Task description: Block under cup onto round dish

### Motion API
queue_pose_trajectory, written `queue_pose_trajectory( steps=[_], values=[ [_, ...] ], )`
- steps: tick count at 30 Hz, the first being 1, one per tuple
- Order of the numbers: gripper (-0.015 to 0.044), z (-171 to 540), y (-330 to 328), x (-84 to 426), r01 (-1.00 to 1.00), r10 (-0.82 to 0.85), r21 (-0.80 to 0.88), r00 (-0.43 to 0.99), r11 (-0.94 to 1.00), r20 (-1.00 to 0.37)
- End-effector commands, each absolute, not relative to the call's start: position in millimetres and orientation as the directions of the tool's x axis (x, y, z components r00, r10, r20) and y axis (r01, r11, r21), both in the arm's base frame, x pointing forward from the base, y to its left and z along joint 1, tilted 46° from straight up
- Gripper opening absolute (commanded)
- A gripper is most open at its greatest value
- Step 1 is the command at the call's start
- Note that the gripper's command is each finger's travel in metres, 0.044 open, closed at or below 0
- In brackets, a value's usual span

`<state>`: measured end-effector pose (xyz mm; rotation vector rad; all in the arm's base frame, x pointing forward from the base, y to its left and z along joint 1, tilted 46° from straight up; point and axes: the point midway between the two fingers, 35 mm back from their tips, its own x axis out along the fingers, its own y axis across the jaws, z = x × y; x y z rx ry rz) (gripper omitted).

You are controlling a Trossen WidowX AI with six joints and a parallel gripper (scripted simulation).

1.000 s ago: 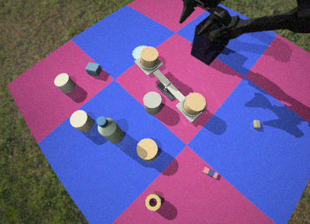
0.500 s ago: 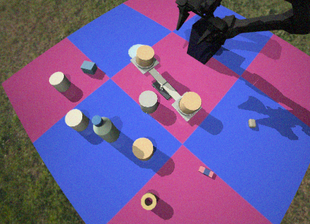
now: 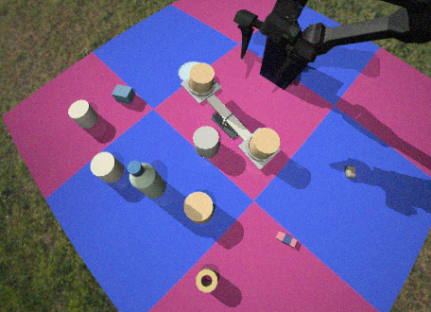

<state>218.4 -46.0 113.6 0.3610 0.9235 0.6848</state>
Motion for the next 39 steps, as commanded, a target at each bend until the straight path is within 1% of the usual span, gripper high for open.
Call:
queue_pose_trajectory(
  steps=[1,10,20,31,39],
  values=[
    [0.044,115.0,-36.0,228.4,-0.48,0.7,0.521,0.356,0.705,-0.619],
    [0.044,118.3,-9.4,247.0,-0.674,0.734,0.435,0.24,0.597,-0.636],
    [0.044,122.4,27.8,268.1,-0.874,0.745,0.297,0.103,0.383,-0.659],
    [0.044,125.1,72.3,283.2,-0.979,0.735,0.161,-0.02,0.122,-0.678],
    [0.044,127.2,106.2,288.0,-0.993,0.71,0.058,-0.111,-0.098,-0.695]
  ],
)
